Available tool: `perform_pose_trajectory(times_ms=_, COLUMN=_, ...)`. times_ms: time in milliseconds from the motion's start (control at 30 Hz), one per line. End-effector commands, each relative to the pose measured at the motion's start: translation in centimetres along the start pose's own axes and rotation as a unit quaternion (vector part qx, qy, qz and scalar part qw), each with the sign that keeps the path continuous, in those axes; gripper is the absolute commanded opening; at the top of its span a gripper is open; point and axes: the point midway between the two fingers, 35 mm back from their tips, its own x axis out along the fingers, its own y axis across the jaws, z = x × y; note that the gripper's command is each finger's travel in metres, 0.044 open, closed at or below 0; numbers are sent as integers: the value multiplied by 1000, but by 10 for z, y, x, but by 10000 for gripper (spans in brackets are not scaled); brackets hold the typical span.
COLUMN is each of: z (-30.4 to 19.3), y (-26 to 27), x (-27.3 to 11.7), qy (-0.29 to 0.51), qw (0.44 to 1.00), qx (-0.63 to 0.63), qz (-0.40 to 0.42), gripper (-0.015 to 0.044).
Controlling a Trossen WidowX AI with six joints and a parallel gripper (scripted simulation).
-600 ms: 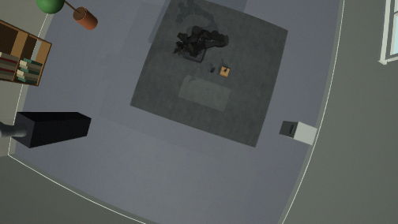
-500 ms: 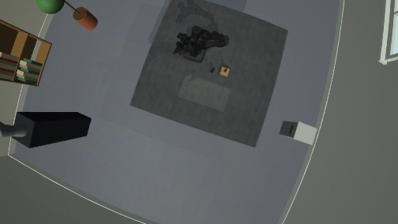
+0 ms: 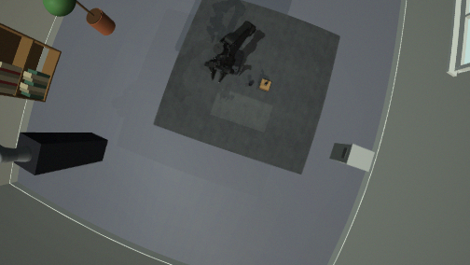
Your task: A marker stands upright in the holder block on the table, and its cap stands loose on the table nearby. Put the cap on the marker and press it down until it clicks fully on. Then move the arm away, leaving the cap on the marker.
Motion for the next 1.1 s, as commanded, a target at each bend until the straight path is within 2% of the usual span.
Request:
perform_pose_trajectory(times_ms=0, z=-27, y=26, x=20, qy=105, qw=983, qx=-138, qz=57, gripper=242)
perform_pose_trajectory(times_ms=200, z=-76, y=62, x=35, qy=220, qw=906, qx=-329, qz=152, gripper=242)
perform_pose_trajectory(times_ms=400, z=-131, y=95, x=30, qy=297, qw=758, qx=-520, qz=258, gripper=242)
perform_pose_trajectory(times_ms=567, z=-179, y=115, x=13, qy=327, qw=583, qx=-659, qz=346, gripper=242)
perform_pose_trajectory(times_ms=800, z=-242, y=127, x=-26, qy=313, qw=272, qx=-794, qz=445, gripper=242)
perform_pose_trajectory(times_ms=867, z=-253, y=127, x=-34, qy=304, qw=207, qx=-809, qz=459, gripper=242)
perform_pose_trajectory(times_ms=1067, z=-255, y=128, x=-36, qy=303, qw=199, qx=-810, qz=460, gripper=242)
